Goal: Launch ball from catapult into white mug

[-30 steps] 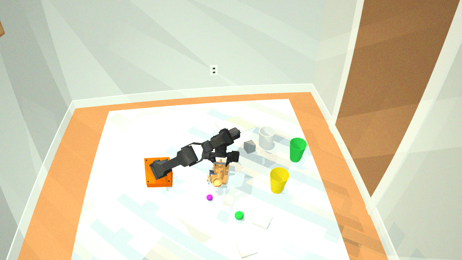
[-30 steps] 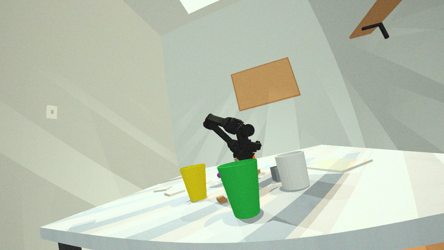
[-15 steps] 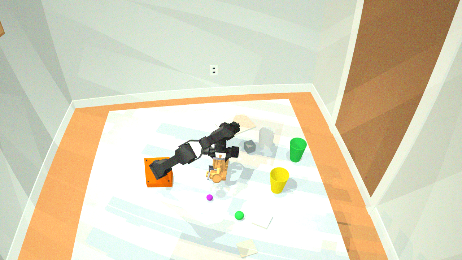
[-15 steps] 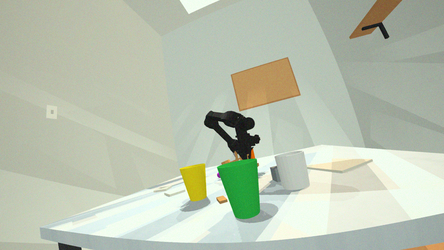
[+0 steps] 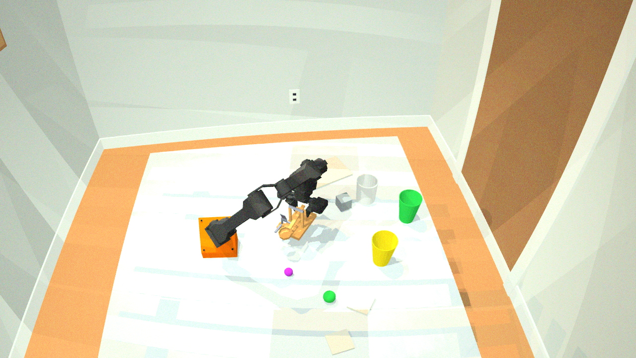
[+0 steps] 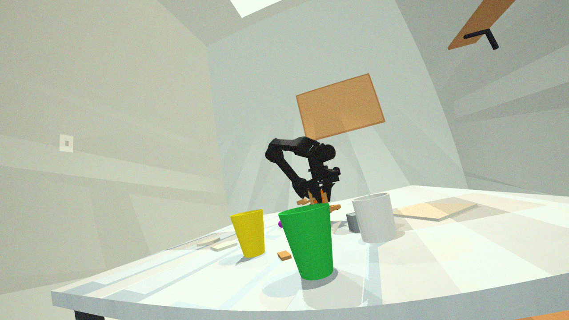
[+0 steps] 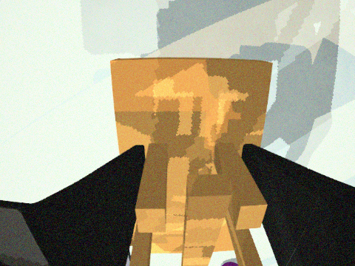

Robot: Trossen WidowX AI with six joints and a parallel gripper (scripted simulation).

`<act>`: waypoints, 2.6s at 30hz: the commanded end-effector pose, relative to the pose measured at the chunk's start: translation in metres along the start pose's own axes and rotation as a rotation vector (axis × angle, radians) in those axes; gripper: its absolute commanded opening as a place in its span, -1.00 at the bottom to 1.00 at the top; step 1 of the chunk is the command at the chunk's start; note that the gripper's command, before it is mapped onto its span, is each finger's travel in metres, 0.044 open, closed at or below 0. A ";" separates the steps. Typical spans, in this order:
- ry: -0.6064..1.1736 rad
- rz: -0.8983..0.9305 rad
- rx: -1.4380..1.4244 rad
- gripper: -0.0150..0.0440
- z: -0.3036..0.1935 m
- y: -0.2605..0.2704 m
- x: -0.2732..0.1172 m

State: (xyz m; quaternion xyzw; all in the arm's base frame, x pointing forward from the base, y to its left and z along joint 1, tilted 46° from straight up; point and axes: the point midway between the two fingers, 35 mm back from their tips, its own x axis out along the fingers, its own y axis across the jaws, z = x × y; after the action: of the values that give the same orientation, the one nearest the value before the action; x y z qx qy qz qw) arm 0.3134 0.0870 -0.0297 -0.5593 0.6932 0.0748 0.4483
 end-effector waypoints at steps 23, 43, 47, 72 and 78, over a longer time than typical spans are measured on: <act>-0.011 -0.006 0.636 -0.49 0.043 0.018 -0.002; -0.011 -0.006 0.636 -0.49 0.043 0.017 0.029; -0.011 -0.007 0.636 -0.49 0.043 0.016 0.035; -0.005 -0.003 0.642 0.58 0.042 0.016 0.043; -0.008 0.000 0.641 1.00 0.045 0.015 0.003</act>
State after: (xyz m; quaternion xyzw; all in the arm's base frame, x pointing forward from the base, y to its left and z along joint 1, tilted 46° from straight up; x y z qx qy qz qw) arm 0.3223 0.0918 -0.0836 -0.3907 0.6857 -0.1499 0.5956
